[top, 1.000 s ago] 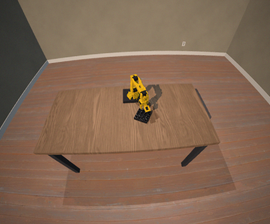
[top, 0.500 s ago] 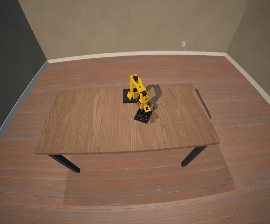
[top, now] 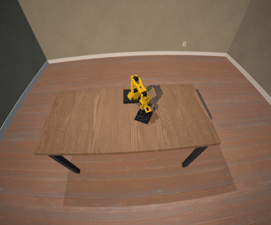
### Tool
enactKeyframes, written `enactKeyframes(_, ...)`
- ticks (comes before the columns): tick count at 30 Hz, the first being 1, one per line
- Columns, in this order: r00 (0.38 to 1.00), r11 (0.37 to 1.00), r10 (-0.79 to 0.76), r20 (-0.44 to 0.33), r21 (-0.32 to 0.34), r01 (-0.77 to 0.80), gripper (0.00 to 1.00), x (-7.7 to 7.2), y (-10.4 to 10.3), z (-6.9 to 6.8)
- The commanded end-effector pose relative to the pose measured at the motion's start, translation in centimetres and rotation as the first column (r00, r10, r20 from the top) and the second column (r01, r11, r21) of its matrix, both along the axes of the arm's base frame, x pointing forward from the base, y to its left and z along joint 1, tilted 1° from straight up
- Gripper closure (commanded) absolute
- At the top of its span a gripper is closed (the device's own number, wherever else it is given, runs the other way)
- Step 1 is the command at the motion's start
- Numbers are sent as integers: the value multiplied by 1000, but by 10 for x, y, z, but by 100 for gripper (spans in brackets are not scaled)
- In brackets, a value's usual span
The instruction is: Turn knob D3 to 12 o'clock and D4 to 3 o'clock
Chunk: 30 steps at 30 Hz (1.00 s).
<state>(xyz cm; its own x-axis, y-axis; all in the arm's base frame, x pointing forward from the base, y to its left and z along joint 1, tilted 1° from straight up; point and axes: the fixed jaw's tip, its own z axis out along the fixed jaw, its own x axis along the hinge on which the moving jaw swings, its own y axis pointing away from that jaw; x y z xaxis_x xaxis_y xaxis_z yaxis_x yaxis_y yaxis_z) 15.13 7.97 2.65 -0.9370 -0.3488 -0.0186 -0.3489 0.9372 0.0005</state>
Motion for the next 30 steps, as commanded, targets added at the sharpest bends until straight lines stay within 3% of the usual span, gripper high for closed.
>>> enactKeyframes(1,1000,1000,1,-6,-1,-1,90,-1,2,1)
enactKeyframes(17,1000,1000,1,-6,-1,-1,90,0,2,2)
enactKeyframes(30,1000,1000,1,-6,-1,-1,90,0,3,-10)
